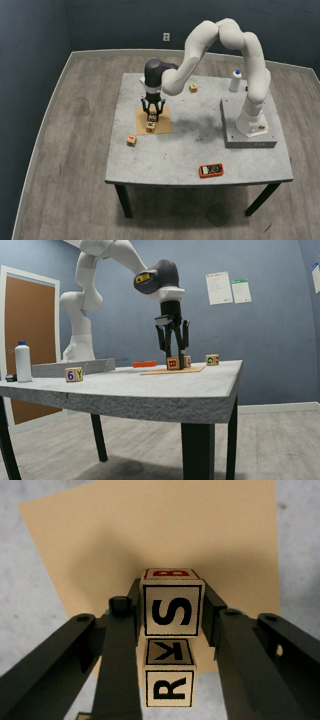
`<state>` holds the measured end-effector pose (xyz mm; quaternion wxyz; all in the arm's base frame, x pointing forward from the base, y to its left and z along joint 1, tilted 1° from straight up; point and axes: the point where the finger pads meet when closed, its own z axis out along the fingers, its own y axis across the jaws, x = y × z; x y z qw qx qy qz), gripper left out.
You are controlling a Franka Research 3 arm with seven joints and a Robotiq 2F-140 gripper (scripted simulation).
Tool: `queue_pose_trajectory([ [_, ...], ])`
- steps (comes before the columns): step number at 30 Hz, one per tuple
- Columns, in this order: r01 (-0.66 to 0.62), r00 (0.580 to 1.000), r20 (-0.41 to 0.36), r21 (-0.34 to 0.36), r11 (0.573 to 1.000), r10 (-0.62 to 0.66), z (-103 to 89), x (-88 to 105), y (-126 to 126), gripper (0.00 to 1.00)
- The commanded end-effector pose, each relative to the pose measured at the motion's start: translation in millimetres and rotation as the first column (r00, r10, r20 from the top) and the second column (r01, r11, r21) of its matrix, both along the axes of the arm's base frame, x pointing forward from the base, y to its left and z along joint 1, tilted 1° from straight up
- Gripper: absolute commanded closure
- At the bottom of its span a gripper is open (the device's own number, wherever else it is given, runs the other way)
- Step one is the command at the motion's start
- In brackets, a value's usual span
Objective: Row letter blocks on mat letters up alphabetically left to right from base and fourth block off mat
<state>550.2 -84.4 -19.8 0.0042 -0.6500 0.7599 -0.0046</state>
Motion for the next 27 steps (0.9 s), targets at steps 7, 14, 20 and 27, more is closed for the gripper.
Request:
queue_pose_trajectory([
  [7,0.002,1.0,0.0,0.0,1.0,-0.002,-1.0,-0.1,0.6,0.67],
  [14,0.002,1.0,0.0,0.0,1.0,-0.002,-1.0,-0.1,0.6,0.63],
  [20,0.002,1.0,0.0,0.0,1.0,-0.002,-1.0,-0.1,0.6,0.58],
  [27,0.002,1.0,0.0,0.0,1.0,-0.002,-1.0,-0.1,0.6,0.56],
])
